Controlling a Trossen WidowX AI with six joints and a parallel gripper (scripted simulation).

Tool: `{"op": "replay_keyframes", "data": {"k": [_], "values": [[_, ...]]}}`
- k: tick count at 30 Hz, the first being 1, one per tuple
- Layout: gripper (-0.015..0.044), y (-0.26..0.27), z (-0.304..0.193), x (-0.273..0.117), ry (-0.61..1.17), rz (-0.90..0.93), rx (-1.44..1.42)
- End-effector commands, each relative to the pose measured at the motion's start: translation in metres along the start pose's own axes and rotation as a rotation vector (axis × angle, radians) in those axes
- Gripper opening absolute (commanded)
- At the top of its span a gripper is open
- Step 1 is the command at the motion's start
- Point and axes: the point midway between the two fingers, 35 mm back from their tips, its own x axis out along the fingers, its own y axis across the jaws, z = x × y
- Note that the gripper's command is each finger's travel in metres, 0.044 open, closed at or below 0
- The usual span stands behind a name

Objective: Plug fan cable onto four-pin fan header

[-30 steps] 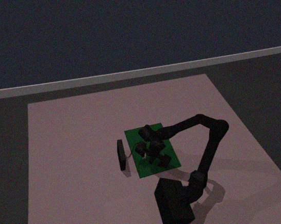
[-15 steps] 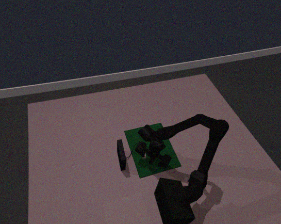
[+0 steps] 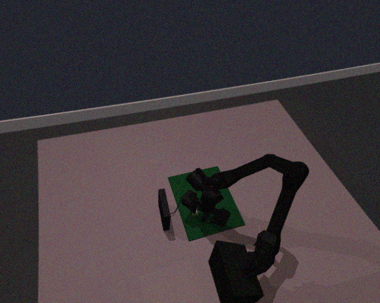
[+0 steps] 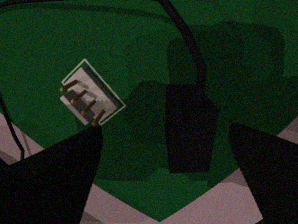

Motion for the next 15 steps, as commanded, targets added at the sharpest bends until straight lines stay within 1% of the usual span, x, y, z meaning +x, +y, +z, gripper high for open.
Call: {"op": "replay_keyframes", "data": {"k": [1,11,14,15], "values": [[0.0256,-0.005,0.001,0.001,-0.008,-0.020,-0.005],[0.0000,-0.005,0.001,0.001,-0.008,-0.020,-0.005],[0.0000,-0.005,0.001,-0.002,-0.008,-0.020,-0.005],[0.0000,-0.004,0.001,-0.010,-0.006,-0.021,-0.005]]}}
